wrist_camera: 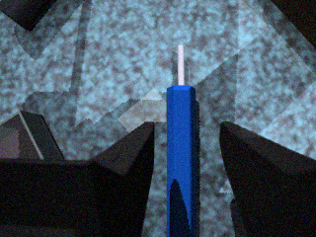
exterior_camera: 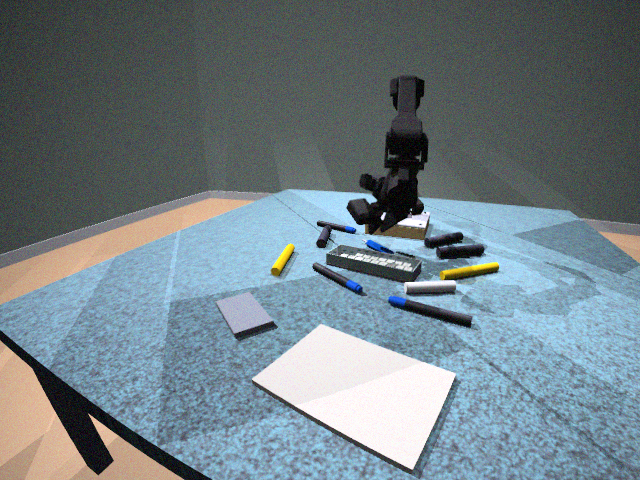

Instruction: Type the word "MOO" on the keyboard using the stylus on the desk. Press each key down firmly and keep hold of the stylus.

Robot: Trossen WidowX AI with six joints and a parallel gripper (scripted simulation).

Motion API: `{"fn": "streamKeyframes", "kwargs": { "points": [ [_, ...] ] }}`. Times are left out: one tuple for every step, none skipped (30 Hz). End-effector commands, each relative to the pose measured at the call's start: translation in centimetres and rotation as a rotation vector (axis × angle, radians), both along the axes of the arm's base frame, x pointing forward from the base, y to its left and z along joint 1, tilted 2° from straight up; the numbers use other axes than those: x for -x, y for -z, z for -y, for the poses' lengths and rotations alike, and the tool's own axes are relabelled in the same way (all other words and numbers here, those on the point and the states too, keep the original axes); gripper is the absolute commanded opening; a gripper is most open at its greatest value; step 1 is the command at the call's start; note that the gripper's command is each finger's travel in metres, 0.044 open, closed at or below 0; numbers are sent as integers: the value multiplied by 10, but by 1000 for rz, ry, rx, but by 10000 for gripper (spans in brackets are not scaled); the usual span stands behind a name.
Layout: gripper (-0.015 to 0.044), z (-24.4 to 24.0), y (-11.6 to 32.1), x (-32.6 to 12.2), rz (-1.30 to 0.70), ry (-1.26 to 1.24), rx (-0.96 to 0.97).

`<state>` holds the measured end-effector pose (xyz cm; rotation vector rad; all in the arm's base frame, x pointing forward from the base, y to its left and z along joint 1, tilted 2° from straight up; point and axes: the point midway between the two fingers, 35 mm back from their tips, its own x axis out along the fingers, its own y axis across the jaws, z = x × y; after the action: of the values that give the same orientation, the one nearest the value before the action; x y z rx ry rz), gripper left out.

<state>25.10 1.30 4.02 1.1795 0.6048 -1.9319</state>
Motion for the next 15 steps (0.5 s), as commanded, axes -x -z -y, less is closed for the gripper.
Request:
{"fn": "streamKeyframes", "kwargs": {
  "points": [
    [150, 1, 4, 1, -3, 1, 6],
    [150, 1, 5, 1, -3, 1, 6],
    [150, 1, 5, 1, -3, 1, 6],
    [150, 1, 6, 1, -3, 1, 6],
    [150, 1, 7, 1, -3, 1, 6],
    [150, 1, 8, 1, -3, 1, 6],
    [150, 1, 8, 1, -3, 1, 6],
    [150, 1, 9, 1, -3, 1, 6],
    [150, 1, 10, 1, -3, 1, 6],
    [150, 1, 11, 1, -3, 1, 6],
    [150, 1, 11, 1, -3, 1, 6],
    [150, 1, 12, 1, -3, 1, 6],
    [150, 0, 13, 1, -3, 1, 6],
    [150, 0, 14, 1, -3, 1, 6],
    [150, 0, 14, 0, -3, 1, 6]
  ]
}}
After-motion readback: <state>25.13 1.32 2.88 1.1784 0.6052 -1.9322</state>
